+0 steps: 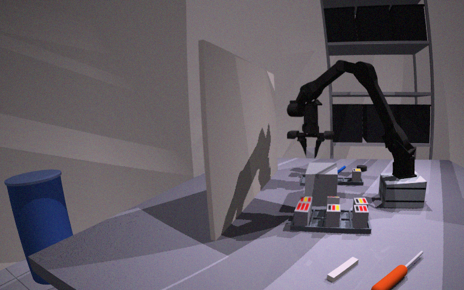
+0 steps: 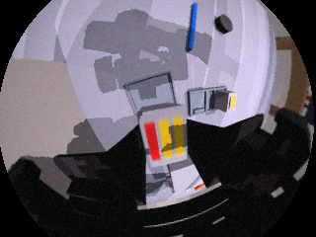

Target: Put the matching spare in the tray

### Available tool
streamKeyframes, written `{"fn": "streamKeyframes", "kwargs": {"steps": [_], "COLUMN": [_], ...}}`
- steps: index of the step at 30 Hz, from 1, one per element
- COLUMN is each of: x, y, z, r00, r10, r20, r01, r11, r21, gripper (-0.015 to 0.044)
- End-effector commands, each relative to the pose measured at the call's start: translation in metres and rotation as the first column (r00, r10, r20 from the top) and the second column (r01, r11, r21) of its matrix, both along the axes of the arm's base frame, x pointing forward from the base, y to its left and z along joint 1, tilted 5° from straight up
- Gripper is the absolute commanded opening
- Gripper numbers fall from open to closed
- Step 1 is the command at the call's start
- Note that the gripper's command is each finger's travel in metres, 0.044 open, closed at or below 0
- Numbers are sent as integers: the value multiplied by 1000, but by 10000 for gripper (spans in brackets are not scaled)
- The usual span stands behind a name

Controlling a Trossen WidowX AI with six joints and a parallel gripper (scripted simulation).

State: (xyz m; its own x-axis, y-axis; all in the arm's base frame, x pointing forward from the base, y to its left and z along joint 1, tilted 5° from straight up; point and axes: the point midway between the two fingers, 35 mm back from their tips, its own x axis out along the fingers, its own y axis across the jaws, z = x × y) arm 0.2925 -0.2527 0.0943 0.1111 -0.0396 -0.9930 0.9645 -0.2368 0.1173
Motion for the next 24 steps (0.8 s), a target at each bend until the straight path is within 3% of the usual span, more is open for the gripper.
{"fn": "streamKeyframes", "kwargs": {"steps": [1,24], "x": [0,1], "y": [0,0], "z": [-6,-28], "r00": [1000,1000], "r10": [-3,-3], "r20": [-7,-7], "r01": [3,3], "r11": [1000,1000], "r21": [1,1], "gripper": [0,0]}}
